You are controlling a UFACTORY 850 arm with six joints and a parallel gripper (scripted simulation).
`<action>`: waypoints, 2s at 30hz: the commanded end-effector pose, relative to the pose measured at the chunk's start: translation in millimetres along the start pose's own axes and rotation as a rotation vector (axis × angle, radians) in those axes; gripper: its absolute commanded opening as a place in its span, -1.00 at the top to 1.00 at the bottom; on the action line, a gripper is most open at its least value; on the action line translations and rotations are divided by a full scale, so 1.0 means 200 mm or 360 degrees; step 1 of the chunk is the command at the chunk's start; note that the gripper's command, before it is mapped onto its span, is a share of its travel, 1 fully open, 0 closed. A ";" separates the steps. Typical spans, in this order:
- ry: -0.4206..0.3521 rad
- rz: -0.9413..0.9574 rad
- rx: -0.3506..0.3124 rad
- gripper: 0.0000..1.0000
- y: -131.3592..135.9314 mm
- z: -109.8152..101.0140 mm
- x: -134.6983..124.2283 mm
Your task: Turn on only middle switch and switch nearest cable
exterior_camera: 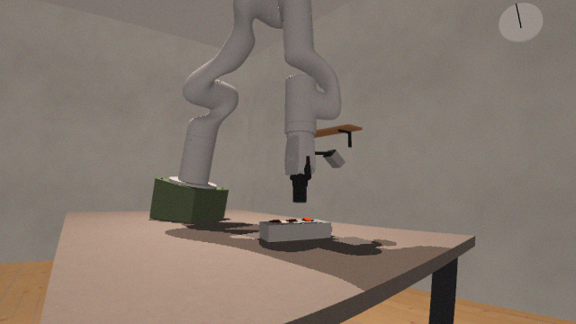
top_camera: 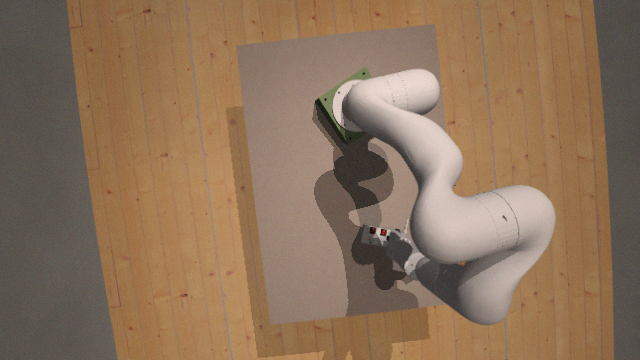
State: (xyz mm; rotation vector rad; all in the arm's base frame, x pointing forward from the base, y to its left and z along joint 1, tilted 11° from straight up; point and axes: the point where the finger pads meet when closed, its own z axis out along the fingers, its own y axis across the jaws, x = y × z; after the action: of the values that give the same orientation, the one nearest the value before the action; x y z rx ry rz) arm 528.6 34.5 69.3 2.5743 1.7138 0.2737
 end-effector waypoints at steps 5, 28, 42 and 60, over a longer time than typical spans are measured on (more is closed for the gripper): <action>0.0006 -0.0002 -0.0003 1.00 0.00 -0.04 -0.08; 0.0006 -0.0002 -0.0003 1.00 0.00 -0.04 -0.08; 0.0007 -0.0002 -0.0004 1.00 0.00 -0.03 -0.08; 0.0010 -0.0002 -0.0004 1.00 0.00 0.05 -0.09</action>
State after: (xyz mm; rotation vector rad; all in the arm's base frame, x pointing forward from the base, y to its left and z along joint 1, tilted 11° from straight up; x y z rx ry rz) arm 522.4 18.9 63.4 2.5740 1.7158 0.2759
